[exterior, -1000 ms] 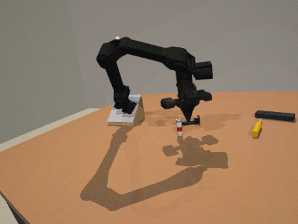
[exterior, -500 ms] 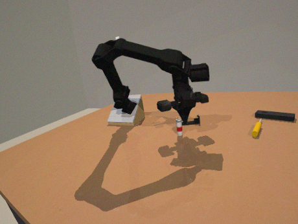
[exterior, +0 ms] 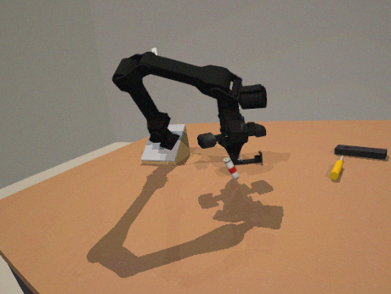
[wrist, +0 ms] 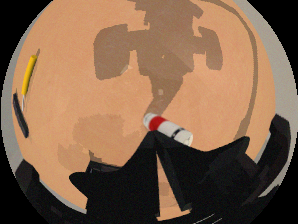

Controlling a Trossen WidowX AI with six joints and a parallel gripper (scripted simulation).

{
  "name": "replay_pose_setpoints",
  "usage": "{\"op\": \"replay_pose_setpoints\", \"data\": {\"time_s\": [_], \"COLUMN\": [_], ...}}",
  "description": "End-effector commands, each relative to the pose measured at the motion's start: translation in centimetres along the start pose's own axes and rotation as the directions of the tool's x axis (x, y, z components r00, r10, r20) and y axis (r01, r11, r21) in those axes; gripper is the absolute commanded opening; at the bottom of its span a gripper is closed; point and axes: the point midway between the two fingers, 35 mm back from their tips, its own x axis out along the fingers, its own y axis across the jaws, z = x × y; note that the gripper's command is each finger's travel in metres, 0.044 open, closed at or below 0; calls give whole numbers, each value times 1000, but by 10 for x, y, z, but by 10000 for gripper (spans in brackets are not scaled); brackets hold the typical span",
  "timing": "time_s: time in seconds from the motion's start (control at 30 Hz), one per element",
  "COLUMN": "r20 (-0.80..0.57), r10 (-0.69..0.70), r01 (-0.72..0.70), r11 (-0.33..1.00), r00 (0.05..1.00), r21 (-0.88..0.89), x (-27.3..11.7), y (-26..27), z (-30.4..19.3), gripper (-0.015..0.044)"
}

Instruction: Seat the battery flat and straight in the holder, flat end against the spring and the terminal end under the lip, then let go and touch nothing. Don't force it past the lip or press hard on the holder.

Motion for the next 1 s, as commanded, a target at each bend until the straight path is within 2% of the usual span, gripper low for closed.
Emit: {"op": "replay_pose_setpoints", "data": {"time_s": [0.0, 0.43, 0.77, 0.97], "r20": [4, 0, 0, 1], "r10": [-1, -2, 0, -1], "r01": [1, 2, 0, 1], "r11": [1000, 1000, 1000, 1000], "r00": [1000, 1000, 1000, 1000], "r21": [-1, 0, -3, -3], "x": [0, -1, -74, -79], "y": [-8, -21, -23, -24], "z": [1, -1, -1, -1], "gripper": [0, 0, 0, 0]}}
